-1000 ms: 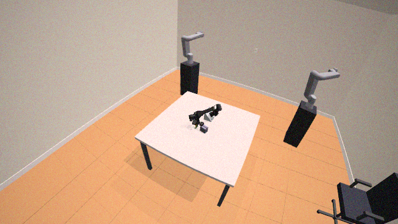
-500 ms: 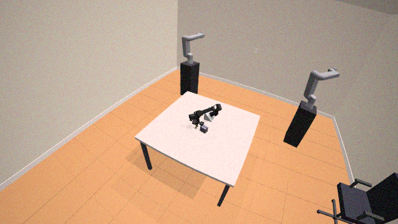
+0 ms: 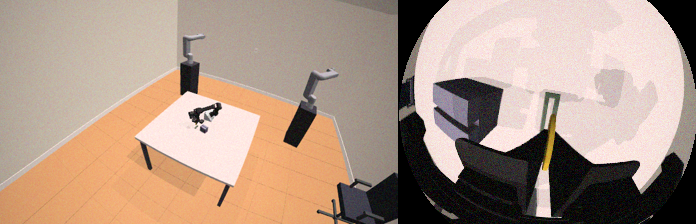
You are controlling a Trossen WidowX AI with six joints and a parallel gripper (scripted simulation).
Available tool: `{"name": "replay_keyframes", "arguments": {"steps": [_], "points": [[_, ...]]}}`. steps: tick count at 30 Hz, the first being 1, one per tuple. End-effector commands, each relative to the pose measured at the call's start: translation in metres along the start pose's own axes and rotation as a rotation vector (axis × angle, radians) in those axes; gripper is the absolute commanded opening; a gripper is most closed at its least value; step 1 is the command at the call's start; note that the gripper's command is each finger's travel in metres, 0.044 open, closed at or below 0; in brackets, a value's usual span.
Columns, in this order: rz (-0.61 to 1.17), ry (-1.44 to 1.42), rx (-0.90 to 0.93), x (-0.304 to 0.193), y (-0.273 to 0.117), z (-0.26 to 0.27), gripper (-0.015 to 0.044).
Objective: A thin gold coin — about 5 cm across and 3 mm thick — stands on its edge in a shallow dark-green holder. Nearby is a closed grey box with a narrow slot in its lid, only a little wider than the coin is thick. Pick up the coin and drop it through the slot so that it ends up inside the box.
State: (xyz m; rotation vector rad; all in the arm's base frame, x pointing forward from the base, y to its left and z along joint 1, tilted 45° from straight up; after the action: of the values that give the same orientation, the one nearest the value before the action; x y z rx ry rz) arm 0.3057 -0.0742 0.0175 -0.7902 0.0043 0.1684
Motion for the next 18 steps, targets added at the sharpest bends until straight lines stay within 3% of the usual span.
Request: {"name": "replay_keyframes", "arguments": {"steps": [1,18], "points": [[-0.005,-0.008,-0.006,0.001,-0.014,0.000,0.0000],[-0.004,-0.008,-0.005,-0.003,-0.054,0.001,0.0000]]}}
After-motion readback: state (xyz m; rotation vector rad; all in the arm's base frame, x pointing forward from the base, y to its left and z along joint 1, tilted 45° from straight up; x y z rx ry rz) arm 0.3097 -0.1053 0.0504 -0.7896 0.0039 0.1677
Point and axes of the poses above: the point midway between the two fingers, 35 mm back from their tips, its own y axis out along the fingers, its own z axis across the jaws, x = y × z, the point moved 8 cm from there along -y, back along the fingers, and after that the axes turned 1 degree about y, right-handed, at the moved point
